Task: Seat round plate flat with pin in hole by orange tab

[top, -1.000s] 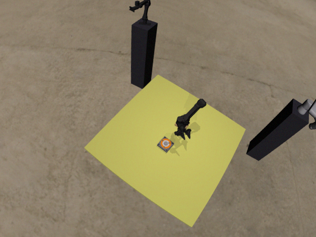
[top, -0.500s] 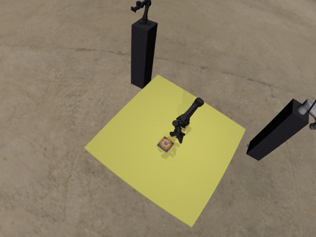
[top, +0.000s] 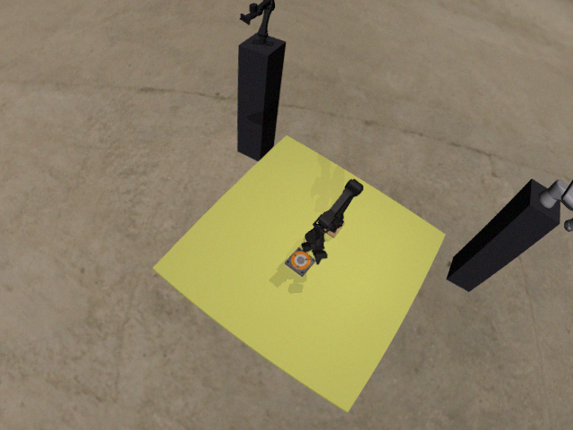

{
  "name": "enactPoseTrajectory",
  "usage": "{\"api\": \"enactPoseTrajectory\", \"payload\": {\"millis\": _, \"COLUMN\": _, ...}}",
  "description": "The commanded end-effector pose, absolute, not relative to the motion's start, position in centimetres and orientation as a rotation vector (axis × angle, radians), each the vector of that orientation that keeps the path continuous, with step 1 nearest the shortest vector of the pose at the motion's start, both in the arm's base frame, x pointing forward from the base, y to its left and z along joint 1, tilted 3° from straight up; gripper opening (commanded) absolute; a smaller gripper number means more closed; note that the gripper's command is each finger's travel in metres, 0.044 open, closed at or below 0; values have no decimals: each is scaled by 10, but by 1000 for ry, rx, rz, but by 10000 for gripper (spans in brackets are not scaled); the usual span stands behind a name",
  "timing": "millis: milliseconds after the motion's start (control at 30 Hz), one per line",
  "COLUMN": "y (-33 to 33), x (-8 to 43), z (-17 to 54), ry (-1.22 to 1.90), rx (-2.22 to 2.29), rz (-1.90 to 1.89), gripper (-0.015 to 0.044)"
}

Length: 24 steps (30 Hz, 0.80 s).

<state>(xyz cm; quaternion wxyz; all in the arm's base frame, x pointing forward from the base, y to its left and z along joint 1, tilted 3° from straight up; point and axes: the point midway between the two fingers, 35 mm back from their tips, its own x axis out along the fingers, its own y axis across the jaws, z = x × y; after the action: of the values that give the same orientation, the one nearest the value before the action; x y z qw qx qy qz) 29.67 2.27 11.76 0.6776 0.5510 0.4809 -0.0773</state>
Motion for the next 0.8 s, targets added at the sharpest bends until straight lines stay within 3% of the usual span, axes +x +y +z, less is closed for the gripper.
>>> {"api": "enactPoseTrajectory", "payload": {"millis": 0, "y": -7, "x": 288, "z": 104, "ry": 1543, "rx": 196, "rz": -78, "gripper": 0}}
{"api": "enactPoseTrajectory", "payload": {"millis": 767, "y": -10, "x": 284, "z": 105, "ry": 1577, "rx": 111, "rz": -41, "gripper": 0}}
